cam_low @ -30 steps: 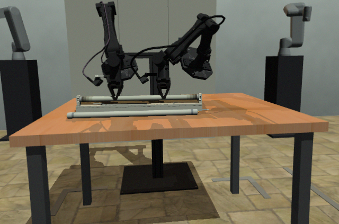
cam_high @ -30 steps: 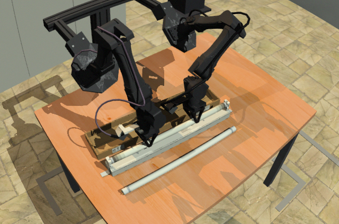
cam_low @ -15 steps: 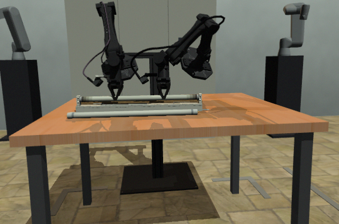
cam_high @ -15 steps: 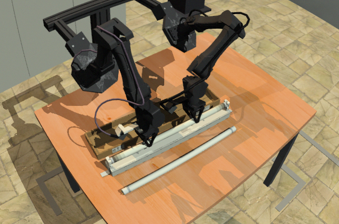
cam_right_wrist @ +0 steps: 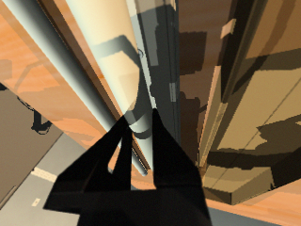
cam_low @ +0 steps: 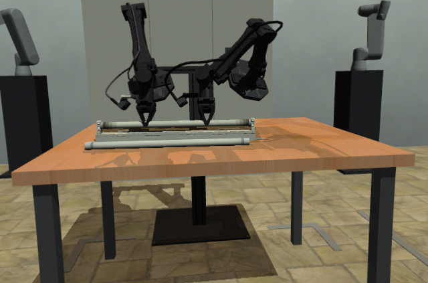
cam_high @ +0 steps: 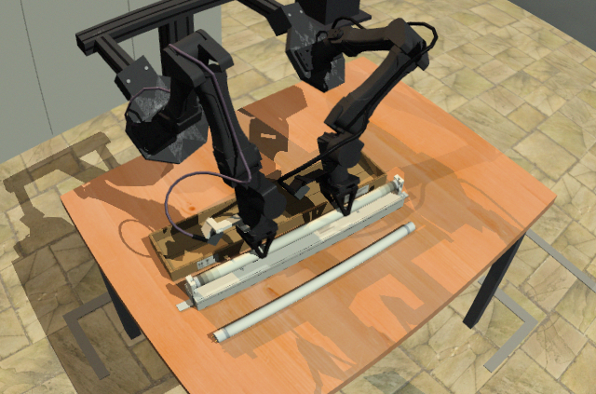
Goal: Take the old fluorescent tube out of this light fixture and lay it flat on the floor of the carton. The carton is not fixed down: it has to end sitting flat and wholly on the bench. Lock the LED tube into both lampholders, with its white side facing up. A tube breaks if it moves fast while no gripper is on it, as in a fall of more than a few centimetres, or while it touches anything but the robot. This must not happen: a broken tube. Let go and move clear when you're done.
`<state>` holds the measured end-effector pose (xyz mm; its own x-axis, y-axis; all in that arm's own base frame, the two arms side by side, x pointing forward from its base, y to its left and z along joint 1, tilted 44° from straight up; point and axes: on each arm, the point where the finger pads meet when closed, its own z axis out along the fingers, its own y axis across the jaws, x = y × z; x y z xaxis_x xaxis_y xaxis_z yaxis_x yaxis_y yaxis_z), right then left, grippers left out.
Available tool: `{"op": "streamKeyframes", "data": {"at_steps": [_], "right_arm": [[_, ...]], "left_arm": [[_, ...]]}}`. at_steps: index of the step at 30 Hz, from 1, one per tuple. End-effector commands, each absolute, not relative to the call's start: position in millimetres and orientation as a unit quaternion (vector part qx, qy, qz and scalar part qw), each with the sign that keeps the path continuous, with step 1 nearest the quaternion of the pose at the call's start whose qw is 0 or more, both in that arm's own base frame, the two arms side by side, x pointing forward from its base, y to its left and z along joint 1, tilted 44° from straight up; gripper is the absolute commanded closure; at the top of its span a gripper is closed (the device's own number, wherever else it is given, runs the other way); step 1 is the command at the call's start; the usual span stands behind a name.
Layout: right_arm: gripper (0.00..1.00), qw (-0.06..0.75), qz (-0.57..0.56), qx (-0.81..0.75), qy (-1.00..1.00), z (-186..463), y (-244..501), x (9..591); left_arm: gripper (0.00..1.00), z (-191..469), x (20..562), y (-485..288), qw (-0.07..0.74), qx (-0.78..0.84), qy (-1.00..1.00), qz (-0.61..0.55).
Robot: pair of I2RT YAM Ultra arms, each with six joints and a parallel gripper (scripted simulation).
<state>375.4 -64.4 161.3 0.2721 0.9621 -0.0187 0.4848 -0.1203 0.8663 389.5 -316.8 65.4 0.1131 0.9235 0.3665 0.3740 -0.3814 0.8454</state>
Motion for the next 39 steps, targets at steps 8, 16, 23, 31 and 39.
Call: {"op": "streamKeyframes", "data": {"at_steps": [8,16,23,31,39], "right_arm": [[0.89,0.443,0.306,0.669,0.513,166,-65,366],[0.89,0.455,0.313,0.661,0.508,161,-65,362],[0.89,0.449,0.306,0.665,0.513,152,-64,358],[0.89,0.458,0.31,0.66,0.508,151,-65,358],[0.89,0.453,0.305,0.663,0.512,146,-64,356]], "left_arm": [[0.89,54,370,-326,0.311,0.694,0.427,0.49],[0.89,52,369,-324,0.323,0.689,0.413,0.501],[0.89,44,367,-320,0.313,0.695,0.408,0.502],[0.89,39,366,-318,0.31,0.698,0.401,0.507],[0.51,58,372,-323,0.332,0.681,0.416,0.504]]}}
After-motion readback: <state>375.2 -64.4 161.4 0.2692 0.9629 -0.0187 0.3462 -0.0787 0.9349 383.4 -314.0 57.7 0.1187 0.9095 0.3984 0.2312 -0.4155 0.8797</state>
